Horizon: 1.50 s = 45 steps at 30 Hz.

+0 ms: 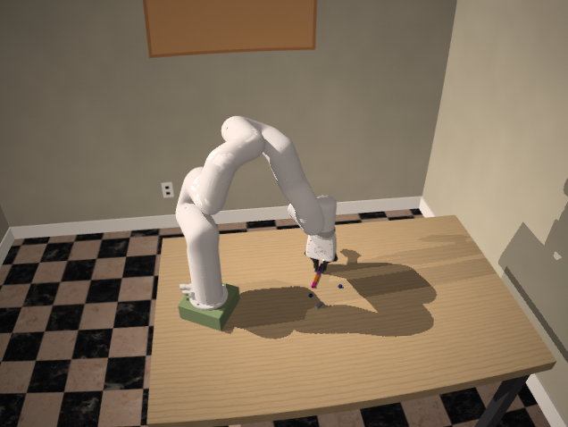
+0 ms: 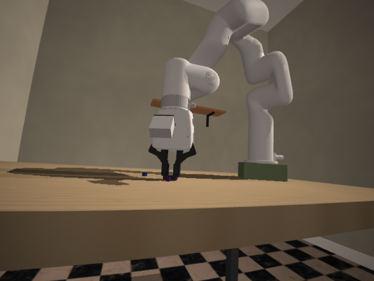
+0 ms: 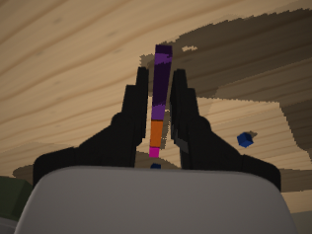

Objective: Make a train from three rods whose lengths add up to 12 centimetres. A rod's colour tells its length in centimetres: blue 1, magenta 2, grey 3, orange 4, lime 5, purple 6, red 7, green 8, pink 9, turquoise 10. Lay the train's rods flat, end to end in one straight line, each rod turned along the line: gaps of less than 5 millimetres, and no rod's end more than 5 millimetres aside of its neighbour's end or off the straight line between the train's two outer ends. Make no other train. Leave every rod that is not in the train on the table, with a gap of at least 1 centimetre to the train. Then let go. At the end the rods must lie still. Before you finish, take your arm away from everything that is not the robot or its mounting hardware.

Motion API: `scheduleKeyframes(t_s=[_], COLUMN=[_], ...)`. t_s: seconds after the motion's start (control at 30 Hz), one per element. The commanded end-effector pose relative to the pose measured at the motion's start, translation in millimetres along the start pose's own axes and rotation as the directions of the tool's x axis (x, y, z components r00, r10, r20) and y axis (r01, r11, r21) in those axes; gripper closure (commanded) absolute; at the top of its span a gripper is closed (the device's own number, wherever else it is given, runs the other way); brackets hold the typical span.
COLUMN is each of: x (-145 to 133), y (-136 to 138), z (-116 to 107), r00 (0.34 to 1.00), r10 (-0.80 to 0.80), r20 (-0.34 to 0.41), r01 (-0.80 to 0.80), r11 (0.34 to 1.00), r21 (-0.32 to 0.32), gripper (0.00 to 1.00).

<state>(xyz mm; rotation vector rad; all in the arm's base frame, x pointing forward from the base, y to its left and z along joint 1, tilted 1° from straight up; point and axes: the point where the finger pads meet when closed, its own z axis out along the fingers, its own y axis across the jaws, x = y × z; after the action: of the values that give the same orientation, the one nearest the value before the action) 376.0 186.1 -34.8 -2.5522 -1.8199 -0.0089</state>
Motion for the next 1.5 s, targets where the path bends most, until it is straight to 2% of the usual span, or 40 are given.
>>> scheduleKeyframes(t_s=[0.0,0.03,0.07,0.6,0.8,0.87,1.2,1.47], x=[1.1,1.1,1.1,1.1,1.0,1.0,0.9,0.8], y=[1.1,1.1,1.1,1.1,1.0,1.0,0.9,0.8], z=[-1.2,-1.2,-1.2,-6.1,-28.6,-28.6,-80.1,-90.9], r00=[1.0,1.0,1.0,1.0,1.0,1.0,1.0,1.0], r10=[0.0,0.0,0.0,0.0,0.0,0.0,0.0,0.0], r20=[-0.003,-0.003,-0.003,-0.003,-0.003,-0.003,-0.003,-0.003], r01=[0.0,0.0,0.0,0.0,0.0,0.0,0.0,0.0], r11=[1.0,1.0,1.0,1.0,1.0,1.0,1.0,1.0], r21=[-0.003,-0.003,-0.003,-0.003,-0.003,-0.003,-0.003,-0.003], gripper=[0.8,0.8,0.76,0.76,0.76,0.76,0.76,0.76])
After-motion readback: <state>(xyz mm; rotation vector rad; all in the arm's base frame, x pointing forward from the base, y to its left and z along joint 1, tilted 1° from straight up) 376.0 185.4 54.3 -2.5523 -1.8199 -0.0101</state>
